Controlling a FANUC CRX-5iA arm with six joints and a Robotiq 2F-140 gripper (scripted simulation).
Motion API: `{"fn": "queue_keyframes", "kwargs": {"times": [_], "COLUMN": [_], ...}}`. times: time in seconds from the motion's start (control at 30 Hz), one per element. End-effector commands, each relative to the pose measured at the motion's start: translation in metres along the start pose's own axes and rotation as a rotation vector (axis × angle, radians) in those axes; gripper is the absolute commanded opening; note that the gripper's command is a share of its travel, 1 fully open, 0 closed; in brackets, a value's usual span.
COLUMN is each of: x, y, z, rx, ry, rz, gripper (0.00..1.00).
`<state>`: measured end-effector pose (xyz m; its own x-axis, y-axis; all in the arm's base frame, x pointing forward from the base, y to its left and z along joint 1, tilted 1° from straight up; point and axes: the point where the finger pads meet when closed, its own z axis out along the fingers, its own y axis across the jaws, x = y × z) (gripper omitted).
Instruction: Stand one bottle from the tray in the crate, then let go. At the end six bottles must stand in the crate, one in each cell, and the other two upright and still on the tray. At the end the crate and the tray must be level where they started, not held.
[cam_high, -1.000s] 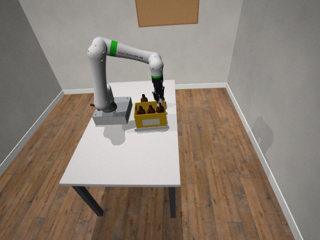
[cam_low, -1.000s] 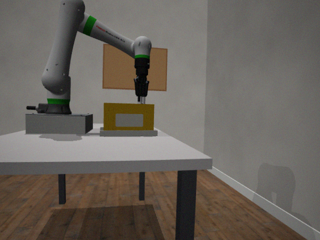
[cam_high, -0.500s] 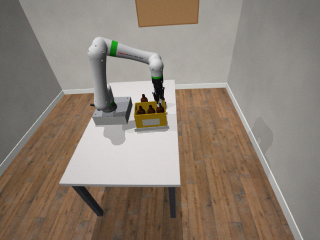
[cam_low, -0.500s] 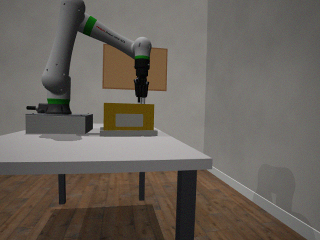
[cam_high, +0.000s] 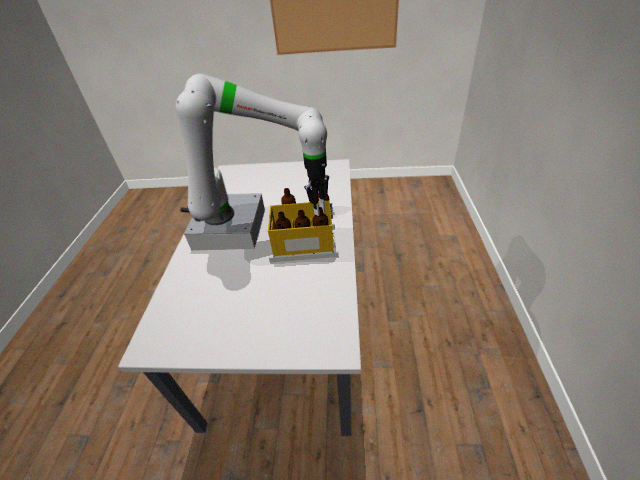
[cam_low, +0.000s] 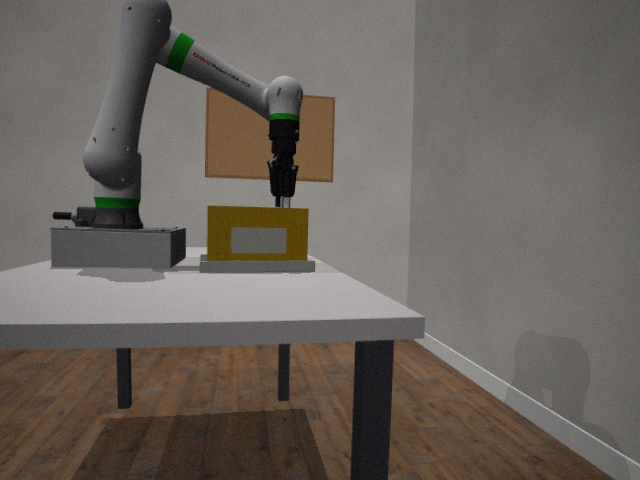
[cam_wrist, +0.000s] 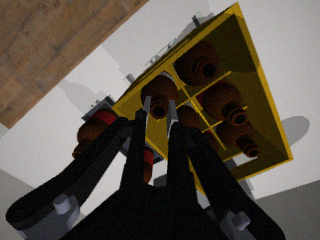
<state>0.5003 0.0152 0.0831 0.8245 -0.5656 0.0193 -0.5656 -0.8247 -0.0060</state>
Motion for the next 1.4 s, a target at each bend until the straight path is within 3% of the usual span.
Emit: {"fn": "queue_keyframes", "kwargs": {"times": [0.0, 1.37], "x": [0.0002, 0.0002], "y": [-0.0001, -0.0001], "z": [0.0014, 0.0058], "rx": [0.000, 0.000], "ry": [0.000, 0.000], "rz": [0.000, 0.000], "gripper": [0.00, 0.00]}}
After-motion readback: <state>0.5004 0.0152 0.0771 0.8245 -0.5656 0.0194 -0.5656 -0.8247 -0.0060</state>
